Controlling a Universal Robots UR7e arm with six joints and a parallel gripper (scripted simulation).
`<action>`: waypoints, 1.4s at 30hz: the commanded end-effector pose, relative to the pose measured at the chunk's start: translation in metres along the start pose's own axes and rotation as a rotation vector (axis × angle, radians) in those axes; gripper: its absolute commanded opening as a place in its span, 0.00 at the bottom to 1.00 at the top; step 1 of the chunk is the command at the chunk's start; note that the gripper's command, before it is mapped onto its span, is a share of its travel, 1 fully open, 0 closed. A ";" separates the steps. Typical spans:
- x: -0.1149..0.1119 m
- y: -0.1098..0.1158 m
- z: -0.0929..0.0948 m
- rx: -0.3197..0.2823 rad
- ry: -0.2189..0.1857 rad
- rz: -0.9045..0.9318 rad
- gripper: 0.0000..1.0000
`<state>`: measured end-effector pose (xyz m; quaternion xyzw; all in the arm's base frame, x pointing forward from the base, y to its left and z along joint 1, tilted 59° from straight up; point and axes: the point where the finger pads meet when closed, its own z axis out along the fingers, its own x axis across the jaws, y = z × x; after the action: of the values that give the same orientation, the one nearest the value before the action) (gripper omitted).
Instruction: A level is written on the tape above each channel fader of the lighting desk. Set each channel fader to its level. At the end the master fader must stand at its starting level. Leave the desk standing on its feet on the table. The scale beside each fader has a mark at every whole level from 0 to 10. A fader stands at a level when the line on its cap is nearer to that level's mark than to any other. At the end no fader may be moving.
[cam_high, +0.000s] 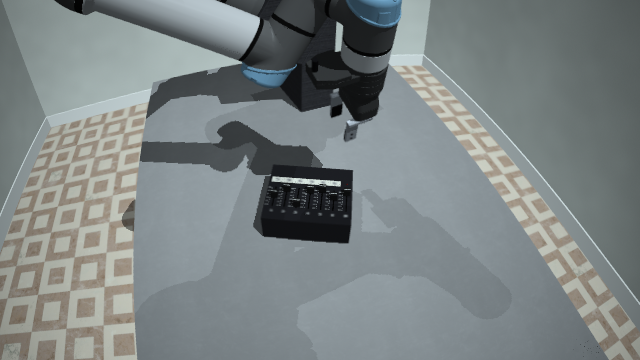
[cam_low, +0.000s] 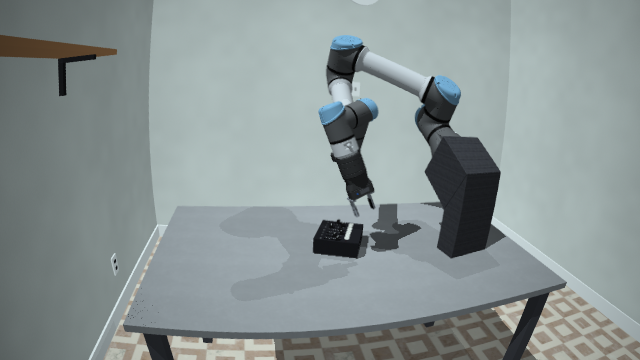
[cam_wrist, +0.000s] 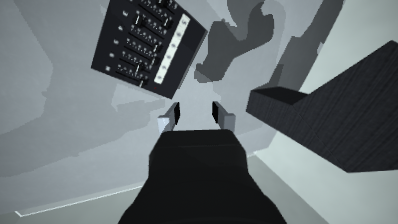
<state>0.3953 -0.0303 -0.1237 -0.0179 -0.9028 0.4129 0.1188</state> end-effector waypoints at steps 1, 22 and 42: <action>-0.013 -0.013 -0.008 0.022 -0.106 0.024 1.00; -0.025 -0.061 -0.042 0.120 -0.326 0.124 1.00; -0.023 -0.076 -0.052 0.148 -0.376 0.155 1.00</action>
<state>0.4354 -0.0454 -0.0396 -0.0028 -0.8728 0.4814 -0.0803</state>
